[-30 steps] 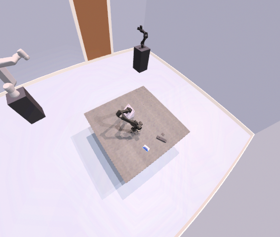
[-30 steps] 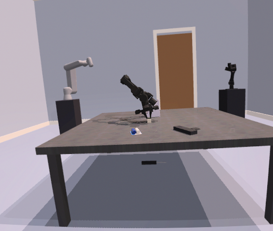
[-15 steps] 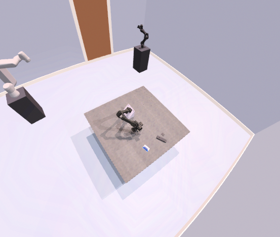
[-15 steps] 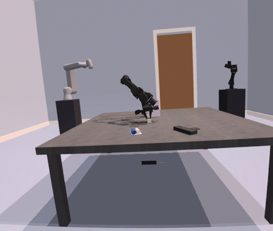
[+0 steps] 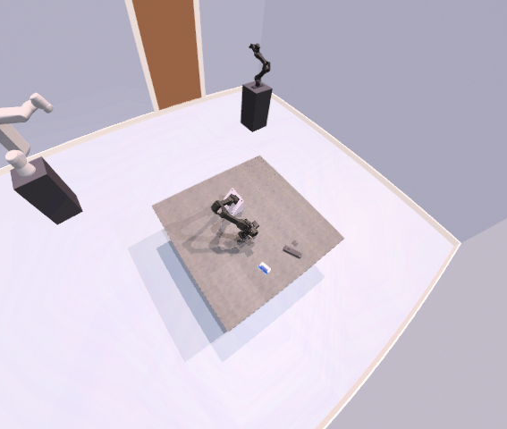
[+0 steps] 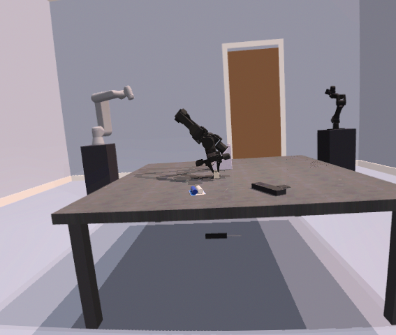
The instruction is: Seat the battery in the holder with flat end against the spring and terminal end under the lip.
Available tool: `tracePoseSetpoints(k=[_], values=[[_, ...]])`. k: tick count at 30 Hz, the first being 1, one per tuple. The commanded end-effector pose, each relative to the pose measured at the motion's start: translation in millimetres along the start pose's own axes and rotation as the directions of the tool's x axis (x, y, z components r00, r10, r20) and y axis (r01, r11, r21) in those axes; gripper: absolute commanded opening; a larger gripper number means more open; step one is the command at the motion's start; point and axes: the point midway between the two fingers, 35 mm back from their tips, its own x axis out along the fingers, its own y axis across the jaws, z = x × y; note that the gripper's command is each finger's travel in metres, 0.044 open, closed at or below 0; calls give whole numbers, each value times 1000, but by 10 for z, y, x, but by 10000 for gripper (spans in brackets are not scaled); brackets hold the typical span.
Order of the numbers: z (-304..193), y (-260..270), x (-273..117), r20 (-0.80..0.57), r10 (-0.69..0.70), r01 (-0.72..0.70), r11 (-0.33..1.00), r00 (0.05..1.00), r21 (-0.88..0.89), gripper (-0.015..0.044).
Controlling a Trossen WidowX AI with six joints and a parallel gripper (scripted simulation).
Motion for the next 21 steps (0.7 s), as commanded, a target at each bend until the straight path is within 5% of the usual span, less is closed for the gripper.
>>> tracePoseSetpoints(k=[1, 4, 16, 21], values=[[5, -5, 10, -4, 0, 0, 1000, 1000, 5, 87], [5, -5, 10, -4, 0, 0, 1000, 1000, 5, 162], [8, 28, -146, -1, 1, -1, 1000, 1000, 0, 162], [31, 103, -473, -1, 5, -5, 1000, 1000, -3, 294]])
